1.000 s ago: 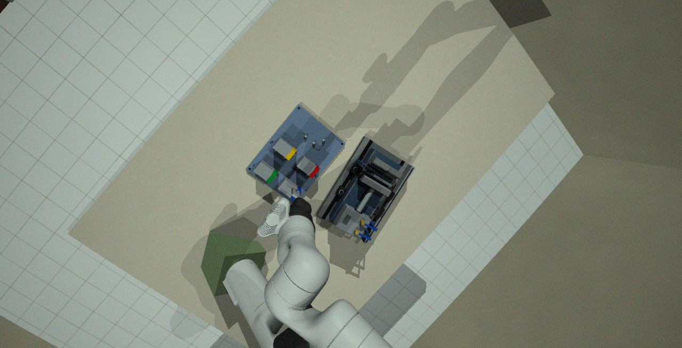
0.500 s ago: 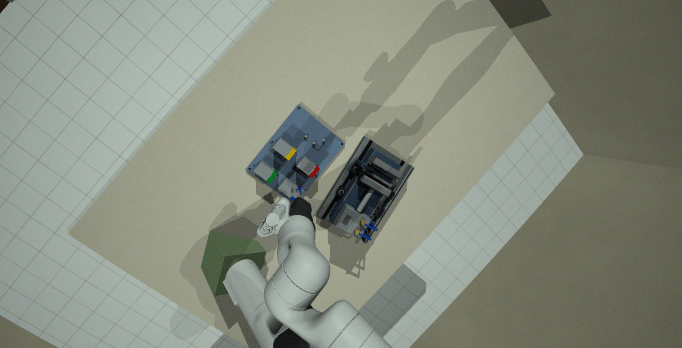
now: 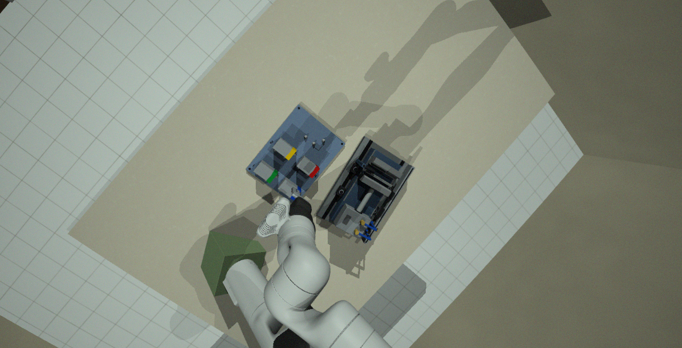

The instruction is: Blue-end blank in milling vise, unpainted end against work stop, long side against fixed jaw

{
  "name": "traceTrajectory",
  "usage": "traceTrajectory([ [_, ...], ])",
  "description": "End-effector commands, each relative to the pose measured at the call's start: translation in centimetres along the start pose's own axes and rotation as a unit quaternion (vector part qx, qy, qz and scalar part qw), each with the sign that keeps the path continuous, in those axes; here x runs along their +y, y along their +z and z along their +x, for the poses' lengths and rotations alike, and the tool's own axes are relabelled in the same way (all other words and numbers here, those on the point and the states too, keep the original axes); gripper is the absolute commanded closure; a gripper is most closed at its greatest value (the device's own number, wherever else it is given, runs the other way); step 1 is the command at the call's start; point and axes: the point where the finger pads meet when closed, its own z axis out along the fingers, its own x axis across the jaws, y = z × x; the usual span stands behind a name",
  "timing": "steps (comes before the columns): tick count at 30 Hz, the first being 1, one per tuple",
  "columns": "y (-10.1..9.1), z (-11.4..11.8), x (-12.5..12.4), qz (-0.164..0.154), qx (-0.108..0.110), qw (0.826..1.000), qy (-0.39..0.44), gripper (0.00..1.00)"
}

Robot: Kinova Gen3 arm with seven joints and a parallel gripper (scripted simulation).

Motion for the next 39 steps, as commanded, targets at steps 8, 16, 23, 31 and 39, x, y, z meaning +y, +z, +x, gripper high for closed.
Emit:
traceTrajectory([
  [8,0.7,0.0,-0.1,0.001,0.001,1.000,0.000,0.00],
  [16,2.3,0.1,-0.1,0.001,0.001,1.000,0.000,0.00],
  [23,3.2,0.3,-0.2,0.004,0.003,1.000,0.002,0.00],
  [31,5.6,0.1,-0.1,0.002,0.002,1.000,0.001,0.00],
  [39,6.7,0.4,-0.2,0.006,0.005,1.000,0.003,0.00],
])
